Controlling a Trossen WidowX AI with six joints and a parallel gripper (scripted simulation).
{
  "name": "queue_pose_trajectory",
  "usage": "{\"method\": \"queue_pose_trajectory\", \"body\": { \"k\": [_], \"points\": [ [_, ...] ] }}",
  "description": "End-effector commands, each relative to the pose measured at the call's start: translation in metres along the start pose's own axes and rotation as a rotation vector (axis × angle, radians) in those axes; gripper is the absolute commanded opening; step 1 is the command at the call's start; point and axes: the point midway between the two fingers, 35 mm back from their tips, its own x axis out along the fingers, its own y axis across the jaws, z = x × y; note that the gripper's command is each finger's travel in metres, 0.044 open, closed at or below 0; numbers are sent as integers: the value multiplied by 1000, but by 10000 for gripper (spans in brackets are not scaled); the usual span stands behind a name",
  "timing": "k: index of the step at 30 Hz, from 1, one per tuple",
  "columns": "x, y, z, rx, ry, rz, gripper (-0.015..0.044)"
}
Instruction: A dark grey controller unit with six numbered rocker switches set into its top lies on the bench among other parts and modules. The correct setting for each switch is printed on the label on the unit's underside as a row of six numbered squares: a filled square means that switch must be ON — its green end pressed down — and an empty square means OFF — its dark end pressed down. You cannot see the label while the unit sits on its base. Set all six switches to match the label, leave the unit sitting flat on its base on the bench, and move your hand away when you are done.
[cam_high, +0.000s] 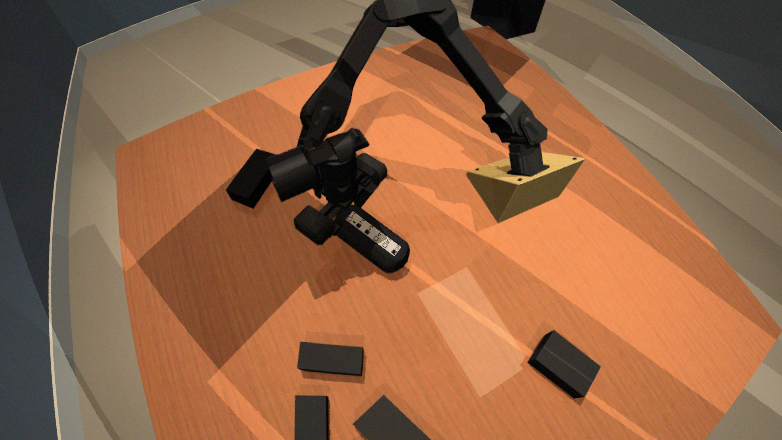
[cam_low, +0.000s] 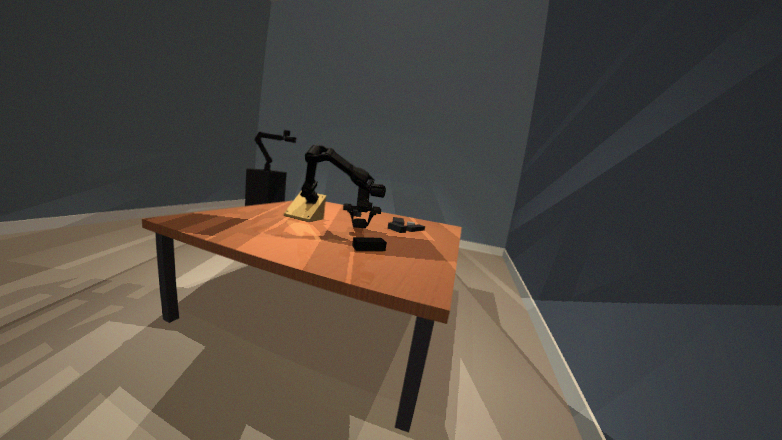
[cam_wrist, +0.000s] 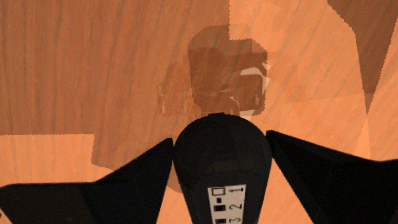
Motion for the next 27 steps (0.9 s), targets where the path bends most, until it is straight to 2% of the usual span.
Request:
{"method": "queue_pose_trajectory", "body": {
  "k": [1, 27],
  "points": [
    [4, -1, -4, -17, 4, -5, 338],
    [23, -2, -4, -17, 3, -5, 338]
  ]
}}
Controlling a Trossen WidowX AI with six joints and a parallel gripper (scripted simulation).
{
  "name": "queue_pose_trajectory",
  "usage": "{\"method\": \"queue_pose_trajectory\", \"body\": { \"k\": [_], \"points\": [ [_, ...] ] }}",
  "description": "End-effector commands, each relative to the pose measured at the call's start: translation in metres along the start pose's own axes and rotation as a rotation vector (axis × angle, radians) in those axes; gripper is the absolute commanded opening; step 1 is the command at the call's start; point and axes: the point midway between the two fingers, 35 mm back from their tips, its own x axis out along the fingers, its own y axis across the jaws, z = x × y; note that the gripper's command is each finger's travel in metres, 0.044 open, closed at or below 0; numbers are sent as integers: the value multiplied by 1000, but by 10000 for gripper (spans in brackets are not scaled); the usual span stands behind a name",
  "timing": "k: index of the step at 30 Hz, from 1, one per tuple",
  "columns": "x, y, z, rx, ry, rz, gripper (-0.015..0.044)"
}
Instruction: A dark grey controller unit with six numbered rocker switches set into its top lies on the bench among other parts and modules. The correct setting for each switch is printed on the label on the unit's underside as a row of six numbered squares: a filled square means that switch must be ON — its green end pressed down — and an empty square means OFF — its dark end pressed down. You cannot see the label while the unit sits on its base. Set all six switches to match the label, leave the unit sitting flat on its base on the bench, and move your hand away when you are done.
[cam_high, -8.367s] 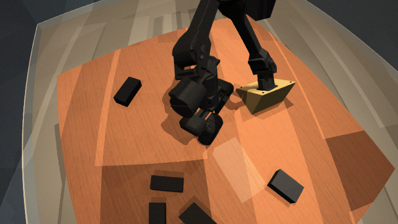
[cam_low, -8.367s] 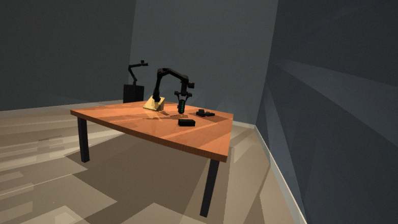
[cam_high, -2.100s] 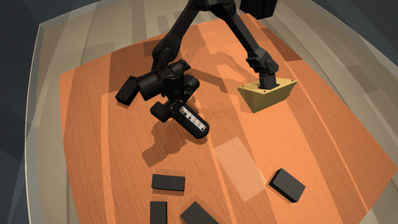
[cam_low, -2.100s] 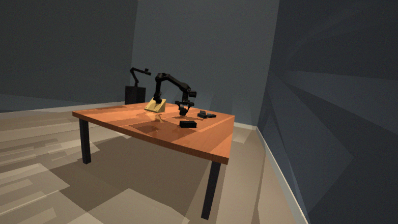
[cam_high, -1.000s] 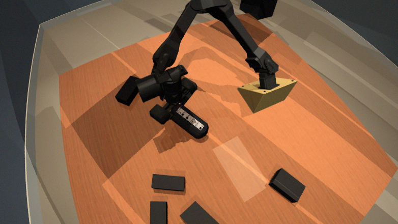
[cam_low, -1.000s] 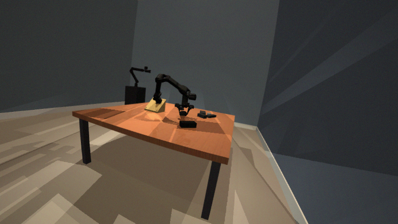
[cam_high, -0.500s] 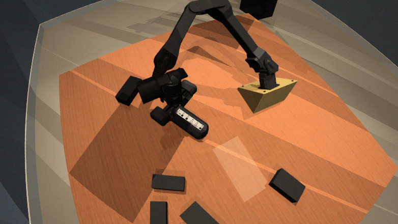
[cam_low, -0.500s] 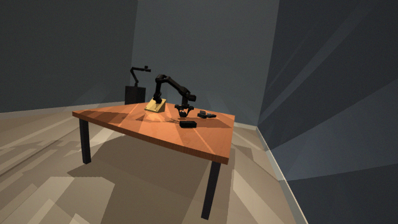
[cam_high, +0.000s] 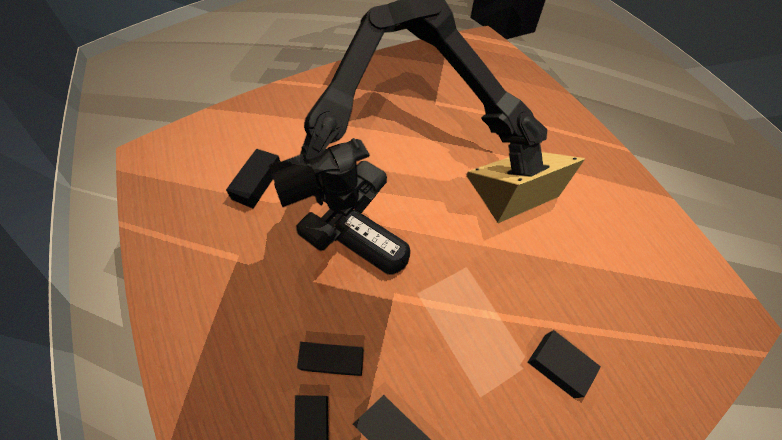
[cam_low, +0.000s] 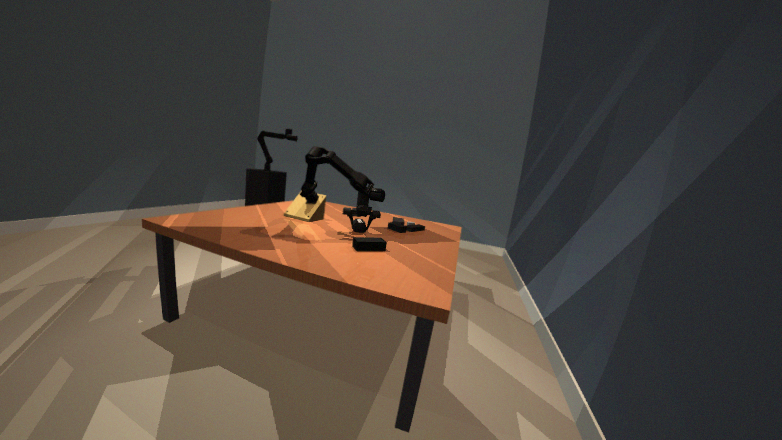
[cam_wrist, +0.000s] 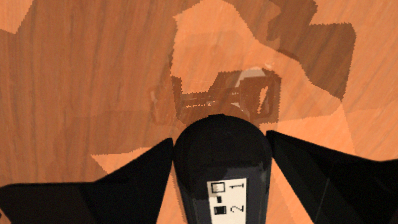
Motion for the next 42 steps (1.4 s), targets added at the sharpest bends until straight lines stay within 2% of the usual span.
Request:
{"method": "queue_pose_trajectory", "body": {
  "k": [1, 9, 13, 22, 28, 42],
  "points": [
    [3, -1, -4, -15, 5, -4, 338],
    [2, 0, -2, -5, 1, -1, 338],
    [2, 0, -1, -2, 0, 0, 440],
    [0, 0, -4, -2, 1, 0, 440],
    [-38, -1, -62, -3, 4, 0, 440],
    [-38, -1, -62, -3, 4, 0, 440]
  ]
}}
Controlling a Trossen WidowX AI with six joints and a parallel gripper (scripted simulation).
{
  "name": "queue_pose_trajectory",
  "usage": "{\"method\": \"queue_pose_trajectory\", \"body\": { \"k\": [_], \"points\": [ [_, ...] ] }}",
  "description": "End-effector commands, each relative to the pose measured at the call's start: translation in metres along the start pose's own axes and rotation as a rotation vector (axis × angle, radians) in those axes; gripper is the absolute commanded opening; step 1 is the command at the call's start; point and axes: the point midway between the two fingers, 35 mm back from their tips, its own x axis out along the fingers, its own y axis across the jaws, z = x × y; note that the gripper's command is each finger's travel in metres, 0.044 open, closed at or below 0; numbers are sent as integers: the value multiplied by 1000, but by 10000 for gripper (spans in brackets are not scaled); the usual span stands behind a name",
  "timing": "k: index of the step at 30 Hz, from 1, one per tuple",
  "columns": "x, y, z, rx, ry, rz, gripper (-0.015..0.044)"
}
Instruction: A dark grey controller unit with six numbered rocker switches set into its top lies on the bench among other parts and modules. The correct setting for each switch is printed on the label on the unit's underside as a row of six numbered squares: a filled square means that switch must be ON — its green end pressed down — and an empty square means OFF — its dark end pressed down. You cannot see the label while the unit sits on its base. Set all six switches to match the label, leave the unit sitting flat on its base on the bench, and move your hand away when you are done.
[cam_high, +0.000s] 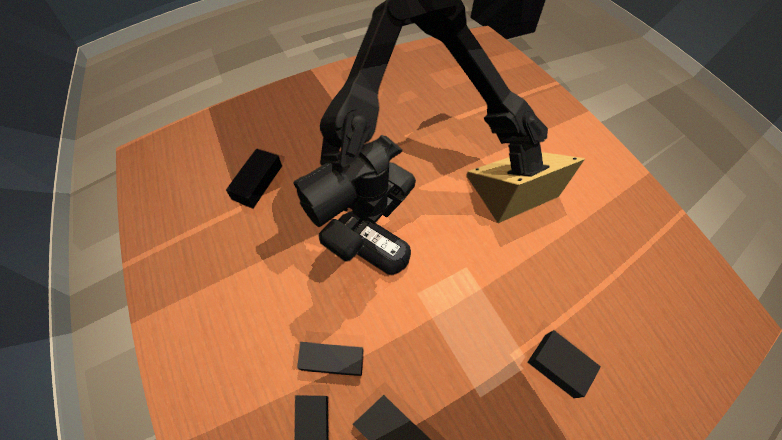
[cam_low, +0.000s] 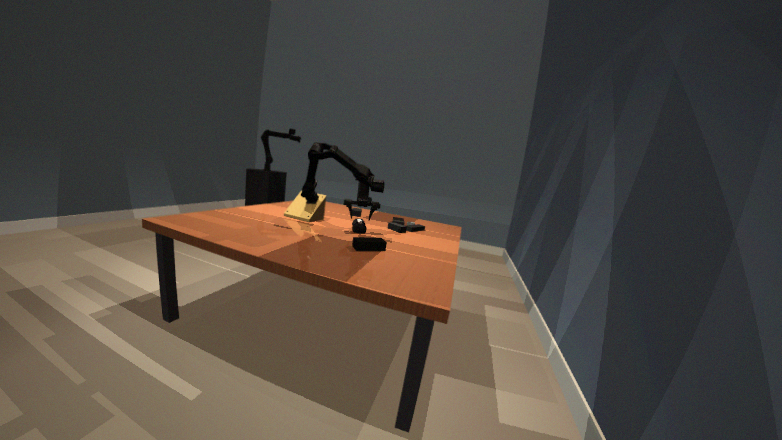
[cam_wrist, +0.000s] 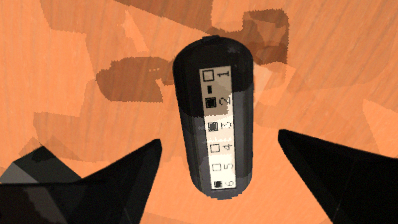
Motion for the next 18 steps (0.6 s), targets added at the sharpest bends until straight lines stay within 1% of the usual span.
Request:
{"method": "queue_pose_trajectory", "body": {
  "k": [1, 5, 8, 18],
  "points": [
    [0, -1, -2, -1, 3, -4, 440],
    [0, -1, -2, -1, 3, -4, 440],
    [-1, -2, -1, -38, 4, 3, 361],
    [-14, -10, 4, -586, -17, 108, 99]
  ]
}}
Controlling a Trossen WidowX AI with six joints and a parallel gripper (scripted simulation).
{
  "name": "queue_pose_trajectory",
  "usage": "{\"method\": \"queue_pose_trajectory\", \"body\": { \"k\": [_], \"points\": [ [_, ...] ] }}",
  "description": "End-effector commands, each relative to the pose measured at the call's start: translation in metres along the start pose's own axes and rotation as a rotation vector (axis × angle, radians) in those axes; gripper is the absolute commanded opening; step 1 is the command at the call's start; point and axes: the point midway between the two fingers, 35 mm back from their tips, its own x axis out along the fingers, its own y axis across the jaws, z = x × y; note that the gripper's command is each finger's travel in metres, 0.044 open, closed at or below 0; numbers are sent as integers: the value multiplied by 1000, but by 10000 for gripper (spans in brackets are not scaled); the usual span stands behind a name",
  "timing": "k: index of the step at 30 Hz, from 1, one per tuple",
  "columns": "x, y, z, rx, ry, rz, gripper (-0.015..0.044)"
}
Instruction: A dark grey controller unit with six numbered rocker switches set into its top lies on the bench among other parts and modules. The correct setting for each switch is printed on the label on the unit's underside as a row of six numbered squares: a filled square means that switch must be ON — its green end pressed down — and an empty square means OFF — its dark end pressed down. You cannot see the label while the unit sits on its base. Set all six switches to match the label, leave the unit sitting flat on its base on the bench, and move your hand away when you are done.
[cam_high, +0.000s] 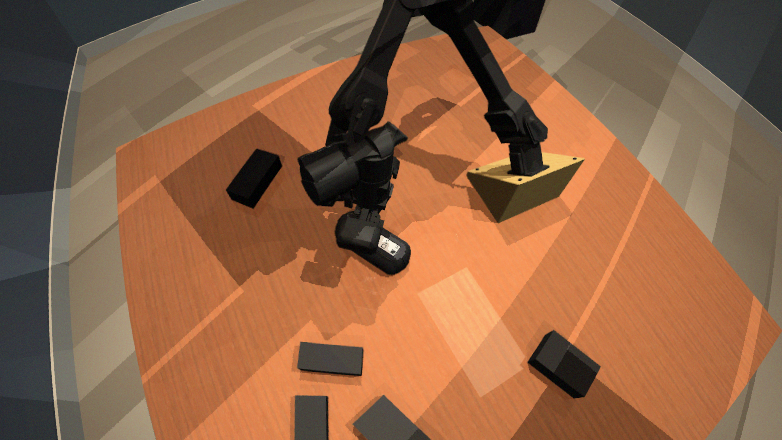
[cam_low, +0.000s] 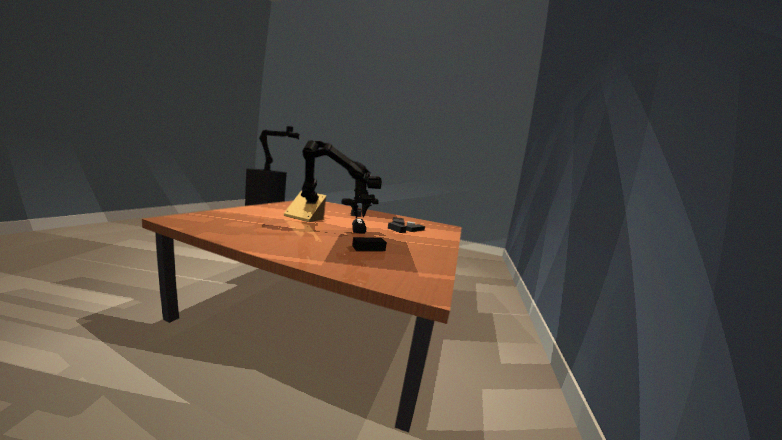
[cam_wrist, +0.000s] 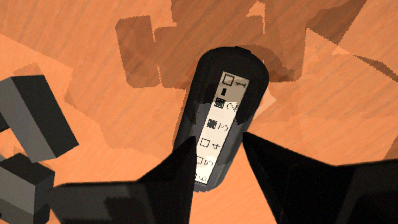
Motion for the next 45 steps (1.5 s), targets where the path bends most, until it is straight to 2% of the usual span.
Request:
{"method": "queue_pose_trajectory", "body": {
  "k": [1, 4, 20, 44, 45],
  "points": [
    [-4, -5, -2, -225, -14, 38, 72],
    [-8, -7, -2, -394, -35, 64, 0],
    [-27, -21, -1, -1252, -224, 127, 0],
    [-29, -21, 2, -1237, -226, 124, 0],
    [-29, -21, 2, -1237, -226, 124, 26]
  ]
}}
